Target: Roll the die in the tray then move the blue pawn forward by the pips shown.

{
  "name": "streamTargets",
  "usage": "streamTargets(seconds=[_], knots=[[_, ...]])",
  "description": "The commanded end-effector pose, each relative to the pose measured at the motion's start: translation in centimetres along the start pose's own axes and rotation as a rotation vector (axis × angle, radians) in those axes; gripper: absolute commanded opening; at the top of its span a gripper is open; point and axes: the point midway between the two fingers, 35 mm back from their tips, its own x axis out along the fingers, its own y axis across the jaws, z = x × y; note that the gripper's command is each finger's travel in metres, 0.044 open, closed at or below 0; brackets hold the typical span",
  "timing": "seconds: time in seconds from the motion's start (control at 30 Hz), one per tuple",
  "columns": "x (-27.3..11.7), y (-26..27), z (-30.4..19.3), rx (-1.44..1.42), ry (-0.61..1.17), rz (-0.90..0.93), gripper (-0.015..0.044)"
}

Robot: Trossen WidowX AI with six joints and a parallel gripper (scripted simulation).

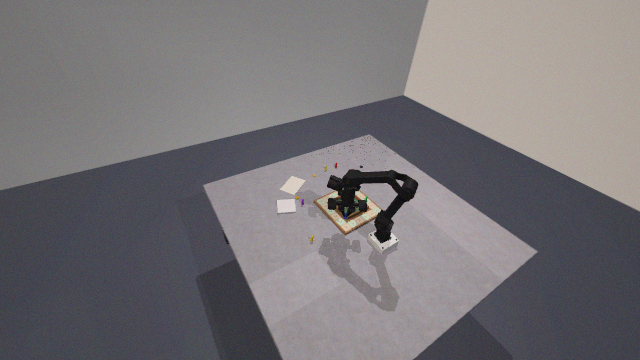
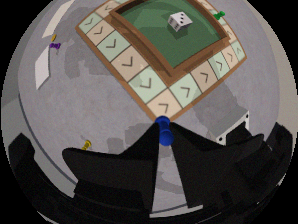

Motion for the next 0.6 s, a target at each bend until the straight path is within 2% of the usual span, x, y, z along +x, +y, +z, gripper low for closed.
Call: streamTargets(seconds=[0.0, 0.27, 0.57], knots=[[-2.2, 0.0, 0.0, -0.004, -0.004, 0.011, 0.0000], [-5.9, -0.6, -0.4, -0.003, -0.001, 0.010, 0.0000], [-5.2, -1.4, 1.0, -0.003, -0.005, 0.009, 0.0000]])
